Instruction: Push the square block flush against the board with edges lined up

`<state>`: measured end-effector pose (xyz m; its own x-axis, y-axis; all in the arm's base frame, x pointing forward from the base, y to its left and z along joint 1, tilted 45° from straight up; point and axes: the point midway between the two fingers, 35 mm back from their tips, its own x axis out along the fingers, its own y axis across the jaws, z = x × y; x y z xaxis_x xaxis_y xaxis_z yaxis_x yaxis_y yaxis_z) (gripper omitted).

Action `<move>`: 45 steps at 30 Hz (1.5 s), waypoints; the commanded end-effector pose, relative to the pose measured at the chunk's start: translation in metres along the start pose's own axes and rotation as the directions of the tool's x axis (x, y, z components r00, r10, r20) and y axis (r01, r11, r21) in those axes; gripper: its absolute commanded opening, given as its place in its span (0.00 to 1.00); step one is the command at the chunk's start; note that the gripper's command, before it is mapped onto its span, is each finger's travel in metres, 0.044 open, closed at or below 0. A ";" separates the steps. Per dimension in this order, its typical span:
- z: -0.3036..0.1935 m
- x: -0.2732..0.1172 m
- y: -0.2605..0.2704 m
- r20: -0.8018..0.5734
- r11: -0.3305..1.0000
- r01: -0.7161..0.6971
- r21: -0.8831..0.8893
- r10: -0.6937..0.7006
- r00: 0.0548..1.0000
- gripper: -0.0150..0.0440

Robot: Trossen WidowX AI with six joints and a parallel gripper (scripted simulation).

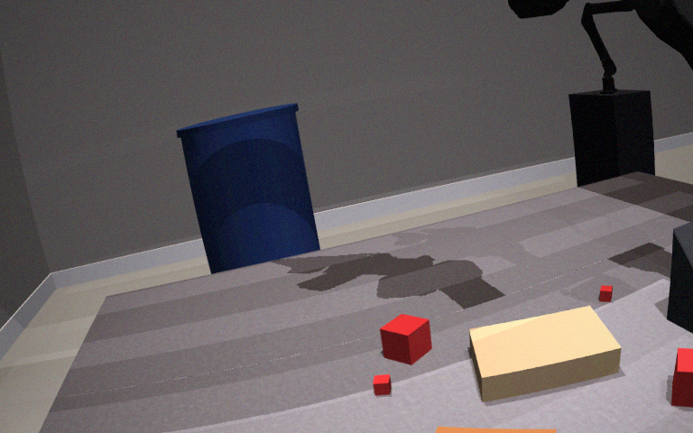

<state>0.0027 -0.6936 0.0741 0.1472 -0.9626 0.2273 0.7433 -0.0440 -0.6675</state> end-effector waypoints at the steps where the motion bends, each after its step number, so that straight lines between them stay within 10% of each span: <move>1: 0.000 0.000 0.000 0.000 1.000 0.000 0.000 0.000 1.000 0.89; 15: -0.008 -0.012 0.058 -0.140 0.963 -0.188 0.192 0.217 0.966 0.26; 45: 0.014 -0.137 0.217 -0.371 0.551 -0.273 0.788 0.780 0.503 0.25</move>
<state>0.1441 -0.5839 -0.0847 0.3966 -0.6711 -0.6264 0.8845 0.4619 0.0651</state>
